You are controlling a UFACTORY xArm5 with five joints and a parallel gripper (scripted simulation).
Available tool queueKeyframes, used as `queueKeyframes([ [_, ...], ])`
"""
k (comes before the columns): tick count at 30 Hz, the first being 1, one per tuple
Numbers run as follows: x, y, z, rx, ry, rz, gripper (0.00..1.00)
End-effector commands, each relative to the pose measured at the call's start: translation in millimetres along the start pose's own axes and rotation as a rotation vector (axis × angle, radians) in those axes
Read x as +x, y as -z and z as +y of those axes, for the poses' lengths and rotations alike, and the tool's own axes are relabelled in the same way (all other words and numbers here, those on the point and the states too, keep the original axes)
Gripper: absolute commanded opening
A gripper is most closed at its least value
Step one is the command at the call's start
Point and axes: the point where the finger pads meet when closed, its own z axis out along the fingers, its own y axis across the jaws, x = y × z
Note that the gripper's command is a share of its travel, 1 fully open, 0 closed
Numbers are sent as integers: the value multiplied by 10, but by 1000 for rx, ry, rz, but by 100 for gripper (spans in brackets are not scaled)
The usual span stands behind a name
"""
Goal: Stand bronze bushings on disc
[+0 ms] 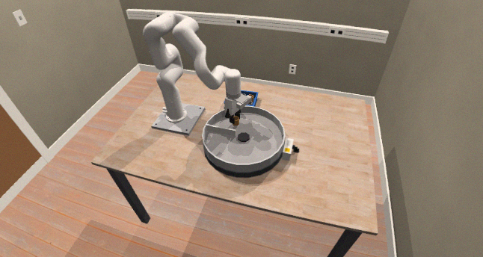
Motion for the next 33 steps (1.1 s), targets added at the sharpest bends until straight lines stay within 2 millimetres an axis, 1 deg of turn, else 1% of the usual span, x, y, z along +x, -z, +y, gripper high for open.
queueKeyframes([
  [1,10,9,-4,1,0,3,0],
  [33,11,-49,-5,1,0,3,0],
])
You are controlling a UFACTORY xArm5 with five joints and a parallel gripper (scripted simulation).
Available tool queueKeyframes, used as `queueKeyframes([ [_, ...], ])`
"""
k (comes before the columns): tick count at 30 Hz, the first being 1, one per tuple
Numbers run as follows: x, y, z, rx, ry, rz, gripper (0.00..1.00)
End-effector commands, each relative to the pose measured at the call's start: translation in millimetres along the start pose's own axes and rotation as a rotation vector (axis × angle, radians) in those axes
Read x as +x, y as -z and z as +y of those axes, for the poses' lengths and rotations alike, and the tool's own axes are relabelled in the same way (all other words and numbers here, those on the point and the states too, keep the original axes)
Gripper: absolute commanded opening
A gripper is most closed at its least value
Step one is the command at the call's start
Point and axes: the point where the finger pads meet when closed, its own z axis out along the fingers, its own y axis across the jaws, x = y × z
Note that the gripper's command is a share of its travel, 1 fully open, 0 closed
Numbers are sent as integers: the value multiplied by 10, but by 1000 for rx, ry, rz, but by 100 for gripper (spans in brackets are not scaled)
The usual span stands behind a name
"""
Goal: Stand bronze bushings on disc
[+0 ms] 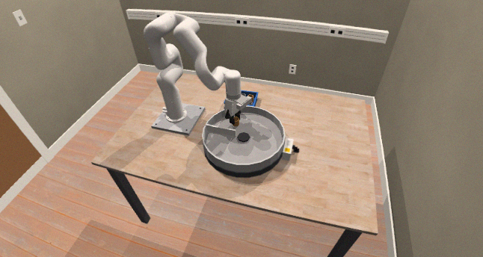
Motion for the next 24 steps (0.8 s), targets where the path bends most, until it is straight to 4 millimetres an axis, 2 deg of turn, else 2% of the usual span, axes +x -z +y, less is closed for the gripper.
queueKeyframes([
  [1,11,4,-4,1,0,3,0],
  [15,11,3,-4,1,0,3,0],
  [16,11,3,-4,1,0,3,49],
  [24,11,3,-4,1,0,3,49],
])
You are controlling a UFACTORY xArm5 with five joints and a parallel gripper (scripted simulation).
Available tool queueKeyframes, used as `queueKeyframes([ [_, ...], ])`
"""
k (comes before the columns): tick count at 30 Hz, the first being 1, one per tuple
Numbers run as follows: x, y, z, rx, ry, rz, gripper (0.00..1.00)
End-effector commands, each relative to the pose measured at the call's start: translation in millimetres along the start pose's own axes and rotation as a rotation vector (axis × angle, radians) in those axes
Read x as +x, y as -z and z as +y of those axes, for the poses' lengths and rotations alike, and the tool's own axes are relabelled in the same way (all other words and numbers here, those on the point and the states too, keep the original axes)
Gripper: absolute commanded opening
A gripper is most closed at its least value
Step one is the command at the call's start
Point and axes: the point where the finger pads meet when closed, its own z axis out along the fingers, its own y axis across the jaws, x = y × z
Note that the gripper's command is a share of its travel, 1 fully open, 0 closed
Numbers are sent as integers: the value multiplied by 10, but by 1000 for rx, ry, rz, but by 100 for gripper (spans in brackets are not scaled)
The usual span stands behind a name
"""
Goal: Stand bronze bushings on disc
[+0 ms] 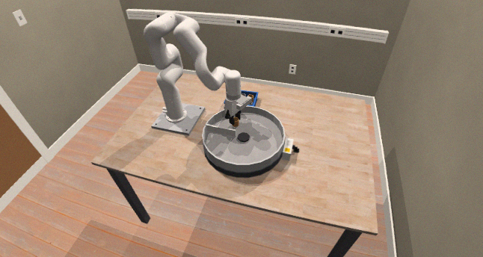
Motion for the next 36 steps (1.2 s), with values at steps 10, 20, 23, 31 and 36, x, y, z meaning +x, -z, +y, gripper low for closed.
queueKeyframes([
  [10,9,8,-3,1,0,2,49],
  [20,9,8,-3,1,0,2,49],
  [23,9,8,-3,1,0,2,49],
  [31,9,39,-3,1,0,3,49],
  [36,9,220,-2,1,0,3,49],
])
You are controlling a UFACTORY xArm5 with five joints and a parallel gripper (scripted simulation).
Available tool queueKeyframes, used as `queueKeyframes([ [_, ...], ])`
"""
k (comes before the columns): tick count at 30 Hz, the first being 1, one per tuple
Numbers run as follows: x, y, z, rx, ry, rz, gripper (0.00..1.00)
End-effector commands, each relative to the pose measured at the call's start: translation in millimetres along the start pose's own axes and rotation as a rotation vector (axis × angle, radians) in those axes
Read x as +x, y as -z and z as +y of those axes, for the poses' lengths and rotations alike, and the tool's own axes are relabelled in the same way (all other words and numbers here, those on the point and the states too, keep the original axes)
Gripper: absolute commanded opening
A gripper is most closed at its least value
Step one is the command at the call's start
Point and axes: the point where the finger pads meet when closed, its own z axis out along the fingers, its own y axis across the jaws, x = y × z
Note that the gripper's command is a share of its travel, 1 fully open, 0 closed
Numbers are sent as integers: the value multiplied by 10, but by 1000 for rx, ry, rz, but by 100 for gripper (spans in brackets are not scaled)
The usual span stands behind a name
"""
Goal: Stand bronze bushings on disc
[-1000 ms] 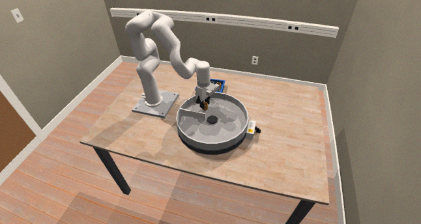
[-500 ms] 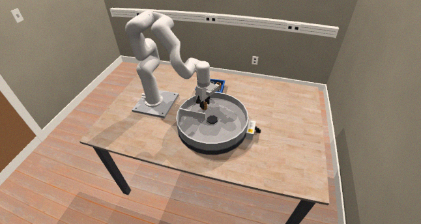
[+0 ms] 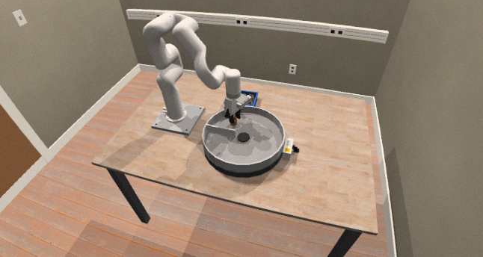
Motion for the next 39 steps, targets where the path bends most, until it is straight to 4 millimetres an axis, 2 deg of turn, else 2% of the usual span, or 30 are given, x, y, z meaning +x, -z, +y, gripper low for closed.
queueKeyframes([
  [1,12,201,-3,1,0,4,49],
  [8,12,451,0,1,0,4,49],
  [28,-21,465,-38,1,21,4,48],
  [33,-271,468,-301,1,178,5,48],
  [39,-796,480,-870,0,499,8,48],
])
